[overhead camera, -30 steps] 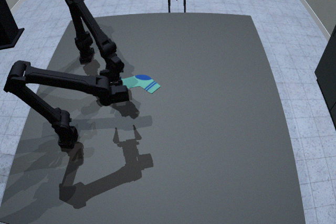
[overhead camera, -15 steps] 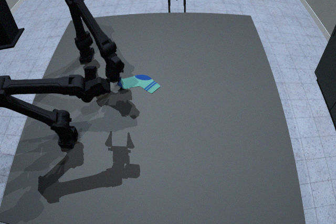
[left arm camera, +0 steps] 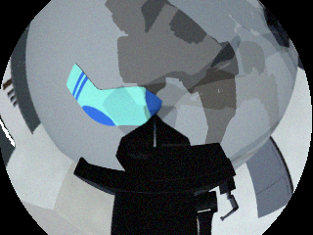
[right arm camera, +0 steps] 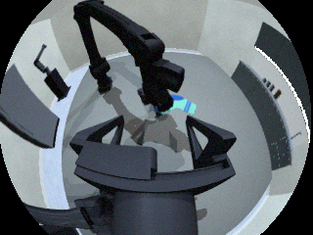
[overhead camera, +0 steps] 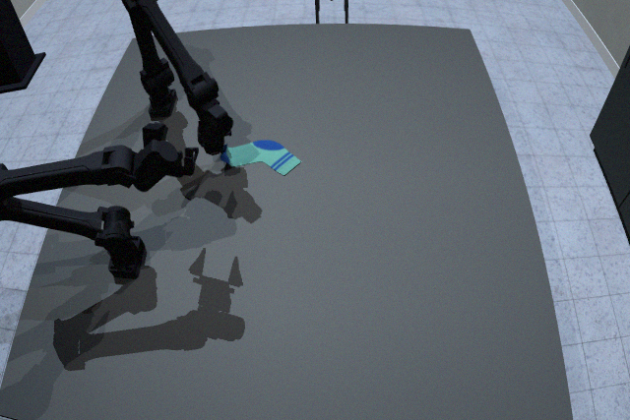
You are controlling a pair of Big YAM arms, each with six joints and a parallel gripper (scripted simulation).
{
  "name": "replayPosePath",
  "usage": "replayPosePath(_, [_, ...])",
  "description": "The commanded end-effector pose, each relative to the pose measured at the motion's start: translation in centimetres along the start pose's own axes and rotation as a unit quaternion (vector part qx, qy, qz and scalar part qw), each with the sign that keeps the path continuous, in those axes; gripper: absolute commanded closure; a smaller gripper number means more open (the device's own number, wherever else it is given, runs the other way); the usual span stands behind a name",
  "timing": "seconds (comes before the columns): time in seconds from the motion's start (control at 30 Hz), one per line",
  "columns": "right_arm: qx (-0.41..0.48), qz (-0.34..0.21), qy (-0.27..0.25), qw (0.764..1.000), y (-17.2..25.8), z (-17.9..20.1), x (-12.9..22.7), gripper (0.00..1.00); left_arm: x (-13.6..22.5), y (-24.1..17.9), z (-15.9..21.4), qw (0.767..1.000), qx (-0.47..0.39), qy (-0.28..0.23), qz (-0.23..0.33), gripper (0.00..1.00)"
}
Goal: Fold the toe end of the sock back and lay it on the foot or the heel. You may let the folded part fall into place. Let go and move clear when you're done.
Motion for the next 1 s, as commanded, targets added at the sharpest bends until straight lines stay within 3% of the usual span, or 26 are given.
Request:
replayPosePath(0.0, [0.003, 0.009, -0.011, 1.0, -0.3, -1.5, 0.2, 0.0, 1.1, 2.6, -1.3, 1.0, -0.022, -0.005, 0.021, 0.99])
replayPosePath(0.27, [0.003, 0.009, -0.011, 1.0, -0.3, -1.5, 0.2, 0.0, 1.6, 6.5, -1.2, 0.989, -0.025, -0.009, 0.142, 0.99])
replayPosePath(0.33, [0.003, 0.009, -0.011, 1.0, -0.3, -1.5, 0.2, 0.0, 1.6, 6.5, -1.2, 0.989, -0.025, -0.009, 0.142, 0.99])
replayPosePath(0.57, [0.003, 0.008, -0.011, 1.0, -0.3, -1.5, 0.2, 0.0, 1.5, 9.3, -1.2, 0.973, -0.018, -0.015, 0.23, 0.99])
replayPosePath(0.97, [-0.005, 0.01, -0.009, 1.0, -0.4, -1.3, 0.3, 0.0, 0.0, 11.6, -1.3, 0.969, -0.011, -0.021, 0.246, 0.99])
Point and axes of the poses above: on each arm, the point where the finger pads meet when closed, its own x axis back along the fingers, its own y axis across the jaws, z = x × y, the point moved 9 cm from there along x, back along the fingers, and after that the axes turned 1 degree about -x, right-handed, at the moved point
